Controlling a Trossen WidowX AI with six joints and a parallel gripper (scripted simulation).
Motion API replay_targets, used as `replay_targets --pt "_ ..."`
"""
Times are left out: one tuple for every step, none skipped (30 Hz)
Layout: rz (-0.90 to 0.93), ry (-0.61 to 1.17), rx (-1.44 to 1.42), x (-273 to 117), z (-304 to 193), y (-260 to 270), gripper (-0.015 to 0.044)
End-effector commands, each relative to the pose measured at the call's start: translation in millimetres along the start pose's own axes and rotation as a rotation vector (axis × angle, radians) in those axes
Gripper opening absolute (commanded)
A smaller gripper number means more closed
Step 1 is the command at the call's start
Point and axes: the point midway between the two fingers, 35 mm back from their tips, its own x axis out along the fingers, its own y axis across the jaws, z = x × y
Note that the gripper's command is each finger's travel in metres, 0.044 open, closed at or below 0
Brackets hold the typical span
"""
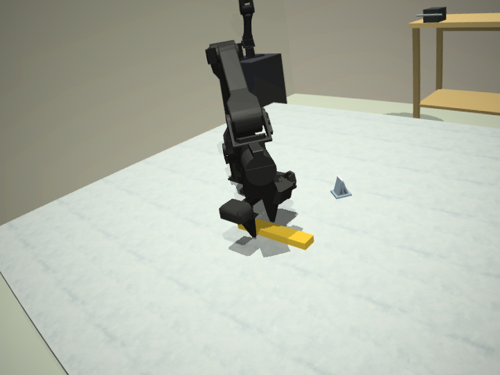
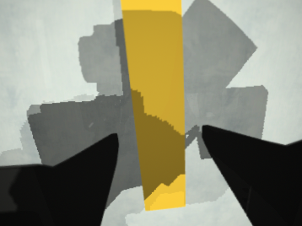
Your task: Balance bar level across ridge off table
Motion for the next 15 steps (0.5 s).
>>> replay_targets --pt "0.004 -0.003 -0.004 0.4 0.4 0.5 0.0315" --pt "0.000 0.000 0.000 0.0 0.0 0.0 0.0289" --pt "0.000 0.000 0.000 0.0 0.0 0.0 0.0263" --pt "0.000 0.000 0.000 0.0 0.0 0.0 0.0236" --pt "0.000 0.000 0.000 0.0 0.0 0.0 0.0210" --pt "0.000 0.000 0.000 0.0 0.0 0.0 0.0184" --pt "0.000 0.000 0.000 0.0 0.0 0.0 0.0157" --pt "0.000 0.000 0.000 0.0 0.0 0.0 0.0151" --pt "0.000 0.000 0.000 0.0 0.0 0.0 0.0144" --pt "0.000 0.000 0.000 0.0 0.0 0.0 0.0137" --pt "0.000 0.000 0.000 0.0 0.0 0.0 0.0131" --pt "0.000 0.000 0.000 0.0 0.0 0.0 0.0124" --pt "0.000 0.000 0.000 0.0 0.0 0.0 0.0117" --pt "0.000 0.000 0.000 0.0 0.0 0.0 0.0111" --pt "0.000 0.000 0.000 0.0 0.0 0.0 0.0104"
